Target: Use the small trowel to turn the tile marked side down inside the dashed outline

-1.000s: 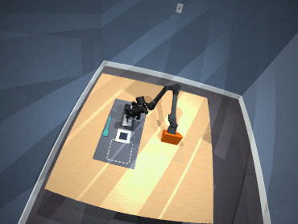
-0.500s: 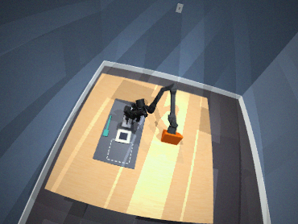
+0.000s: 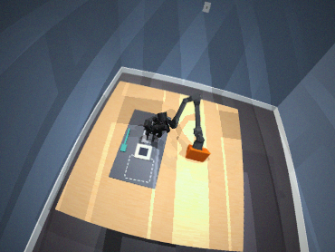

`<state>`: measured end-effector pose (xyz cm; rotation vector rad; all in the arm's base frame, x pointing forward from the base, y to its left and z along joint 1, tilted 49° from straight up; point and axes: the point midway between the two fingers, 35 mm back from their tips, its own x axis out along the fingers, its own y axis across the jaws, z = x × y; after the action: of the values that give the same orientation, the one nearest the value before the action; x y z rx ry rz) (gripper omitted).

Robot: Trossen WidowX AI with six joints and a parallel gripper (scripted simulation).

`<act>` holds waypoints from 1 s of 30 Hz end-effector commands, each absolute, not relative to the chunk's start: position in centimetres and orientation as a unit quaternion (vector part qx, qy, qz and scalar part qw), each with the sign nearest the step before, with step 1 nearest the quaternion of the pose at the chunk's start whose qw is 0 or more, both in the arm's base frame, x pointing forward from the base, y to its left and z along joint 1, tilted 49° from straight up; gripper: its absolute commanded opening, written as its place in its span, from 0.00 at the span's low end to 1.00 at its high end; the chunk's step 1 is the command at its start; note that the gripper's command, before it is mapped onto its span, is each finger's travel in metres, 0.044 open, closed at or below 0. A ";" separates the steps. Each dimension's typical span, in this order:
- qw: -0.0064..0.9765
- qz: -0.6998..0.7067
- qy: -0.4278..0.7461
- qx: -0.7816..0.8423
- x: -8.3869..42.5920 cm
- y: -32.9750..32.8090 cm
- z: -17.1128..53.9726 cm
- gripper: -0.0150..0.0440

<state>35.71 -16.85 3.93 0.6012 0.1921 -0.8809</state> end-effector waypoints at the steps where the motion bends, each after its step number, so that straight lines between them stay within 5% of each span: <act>1: 0.860 -0.412 0.094 0.285 35.8 -16.8 3.5 0.25; 30: 0.860 -0.412 0.094 0.286 36.3 -14.1 0.3 0.25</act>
<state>36.21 -14.83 1.02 0.6002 0.1842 -0.8756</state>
